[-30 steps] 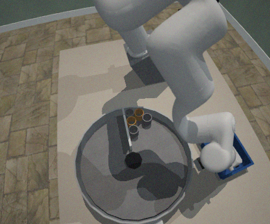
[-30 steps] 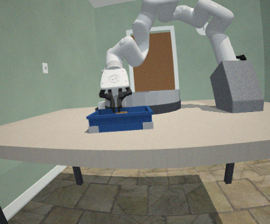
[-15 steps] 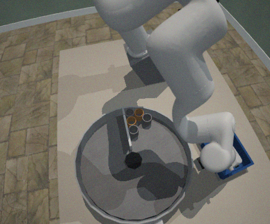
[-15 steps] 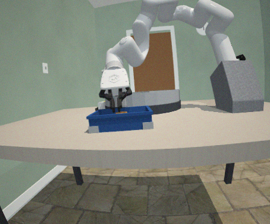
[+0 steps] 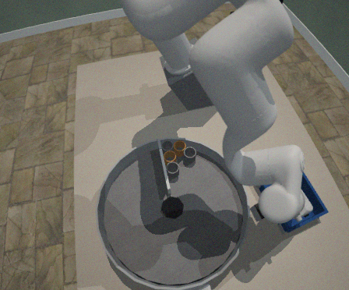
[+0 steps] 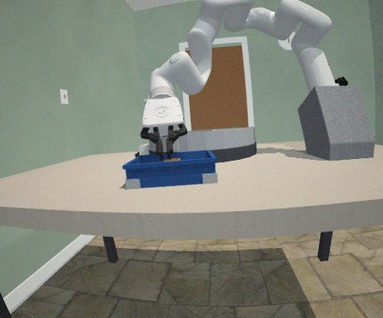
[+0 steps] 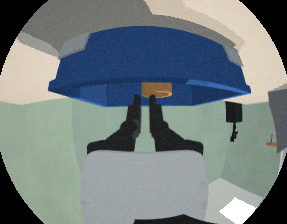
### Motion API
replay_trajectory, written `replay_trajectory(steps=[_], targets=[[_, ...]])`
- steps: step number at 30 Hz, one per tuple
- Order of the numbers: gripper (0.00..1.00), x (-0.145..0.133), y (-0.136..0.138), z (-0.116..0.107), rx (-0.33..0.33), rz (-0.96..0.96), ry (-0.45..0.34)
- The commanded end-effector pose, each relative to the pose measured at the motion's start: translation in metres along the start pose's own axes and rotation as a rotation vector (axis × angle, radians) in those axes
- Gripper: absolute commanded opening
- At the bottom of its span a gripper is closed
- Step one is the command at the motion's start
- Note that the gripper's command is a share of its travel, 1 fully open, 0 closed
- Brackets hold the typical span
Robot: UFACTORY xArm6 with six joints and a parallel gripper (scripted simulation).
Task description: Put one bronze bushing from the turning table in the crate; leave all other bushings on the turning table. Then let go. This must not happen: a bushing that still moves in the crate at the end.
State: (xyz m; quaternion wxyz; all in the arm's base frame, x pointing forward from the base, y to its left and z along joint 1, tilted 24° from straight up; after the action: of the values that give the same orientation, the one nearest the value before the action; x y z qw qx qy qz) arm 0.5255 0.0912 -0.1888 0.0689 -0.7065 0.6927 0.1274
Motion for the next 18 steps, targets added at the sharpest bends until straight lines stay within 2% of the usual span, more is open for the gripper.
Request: replay_trajectory(steps=[1,9,18], targets=[[0.12,-0.002,-0.002,-0.002,0.004,-0.002,0.000],[0.12,-0.008,-0.002,-0.010,0.004,-0.002,0.000],[0.12,-0.033,-0.001,-0.040,0.004,-0.002,0.000]])
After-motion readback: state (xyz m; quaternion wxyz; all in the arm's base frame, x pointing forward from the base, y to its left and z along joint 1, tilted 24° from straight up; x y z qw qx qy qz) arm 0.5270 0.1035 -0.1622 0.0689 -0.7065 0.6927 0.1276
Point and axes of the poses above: the point where the finger pads meet when closed, its own z axis out along the fingers, its own y axis across the jaws, x = y × z, the point moved 1 cm from there along -z, back along the fingers, and after that the axes turned 1 degree about z, right-handed, at the moved point
